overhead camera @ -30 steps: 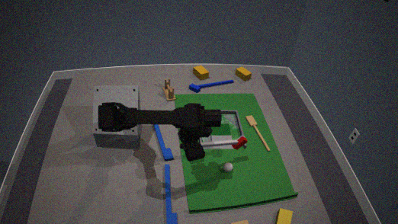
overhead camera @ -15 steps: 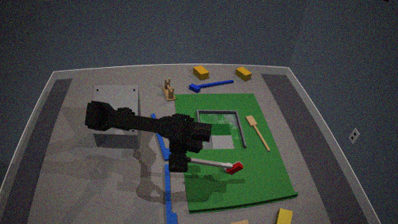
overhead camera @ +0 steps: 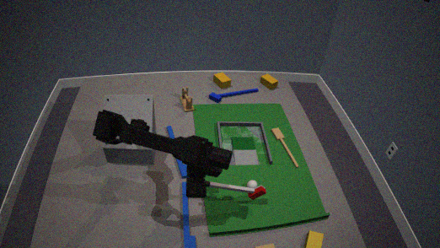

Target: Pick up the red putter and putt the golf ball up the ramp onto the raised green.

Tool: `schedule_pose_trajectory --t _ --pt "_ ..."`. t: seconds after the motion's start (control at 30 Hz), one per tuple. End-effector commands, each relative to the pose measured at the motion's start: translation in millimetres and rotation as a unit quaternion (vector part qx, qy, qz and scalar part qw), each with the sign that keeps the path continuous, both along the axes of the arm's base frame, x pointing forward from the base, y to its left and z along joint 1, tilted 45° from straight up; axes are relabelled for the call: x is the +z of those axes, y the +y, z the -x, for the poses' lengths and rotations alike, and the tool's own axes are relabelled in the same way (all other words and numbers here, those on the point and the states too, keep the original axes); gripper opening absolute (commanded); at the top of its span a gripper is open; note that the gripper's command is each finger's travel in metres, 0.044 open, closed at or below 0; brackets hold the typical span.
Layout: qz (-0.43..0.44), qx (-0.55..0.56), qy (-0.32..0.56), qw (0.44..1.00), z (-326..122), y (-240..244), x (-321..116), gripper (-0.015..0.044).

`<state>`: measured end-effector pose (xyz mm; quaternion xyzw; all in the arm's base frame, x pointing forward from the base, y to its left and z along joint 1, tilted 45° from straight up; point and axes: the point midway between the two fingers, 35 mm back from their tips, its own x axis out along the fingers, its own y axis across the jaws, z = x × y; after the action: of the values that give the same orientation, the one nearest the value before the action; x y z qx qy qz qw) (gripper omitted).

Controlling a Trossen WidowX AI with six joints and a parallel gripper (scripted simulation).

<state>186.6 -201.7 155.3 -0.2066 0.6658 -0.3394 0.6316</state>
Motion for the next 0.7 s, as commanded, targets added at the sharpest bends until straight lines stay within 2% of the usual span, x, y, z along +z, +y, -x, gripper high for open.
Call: schedule_pose_trajectory --t 0.0,0.67 --pt "-0.003 0.003 0.001 1.000 0 -3 -4 0.0000" --pt "0.000 -0.001 0.001 1.000 3 -16 -16 0.0000"
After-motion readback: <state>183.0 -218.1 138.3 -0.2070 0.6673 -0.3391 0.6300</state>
